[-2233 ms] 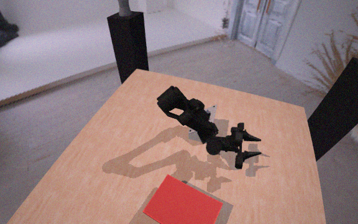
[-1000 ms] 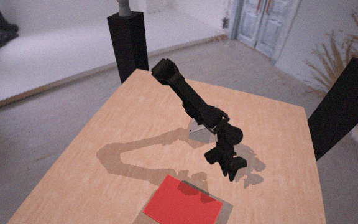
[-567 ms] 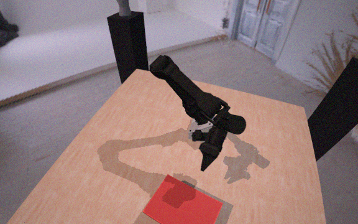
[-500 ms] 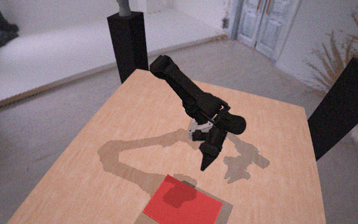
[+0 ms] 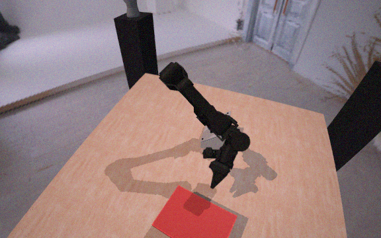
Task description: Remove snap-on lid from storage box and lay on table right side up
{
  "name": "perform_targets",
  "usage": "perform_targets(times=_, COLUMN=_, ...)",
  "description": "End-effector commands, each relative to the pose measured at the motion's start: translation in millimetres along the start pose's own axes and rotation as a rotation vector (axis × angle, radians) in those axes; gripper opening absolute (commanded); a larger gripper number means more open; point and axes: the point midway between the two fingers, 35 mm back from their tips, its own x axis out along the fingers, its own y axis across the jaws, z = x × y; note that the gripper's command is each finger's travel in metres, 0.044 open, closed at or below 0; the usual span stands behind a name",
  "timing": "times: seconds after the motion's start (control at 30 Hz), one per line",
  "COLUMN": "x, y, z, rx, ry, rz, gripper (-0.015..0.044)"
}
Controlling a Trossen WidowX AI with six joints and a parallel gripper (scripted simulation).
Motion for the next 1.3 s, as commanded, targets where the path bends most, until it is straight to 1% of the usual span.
perform_targets(times=0.0, x=2, y=-4, z=0, rx=-0.004, ry=0.005, rz=0.001, gripper=0.0235)
perform_targets(times=1.27, x=62, y=-4, z=-1, rx=-0.003, ry=0.007, rz=-0.003, gripper=0.0235)
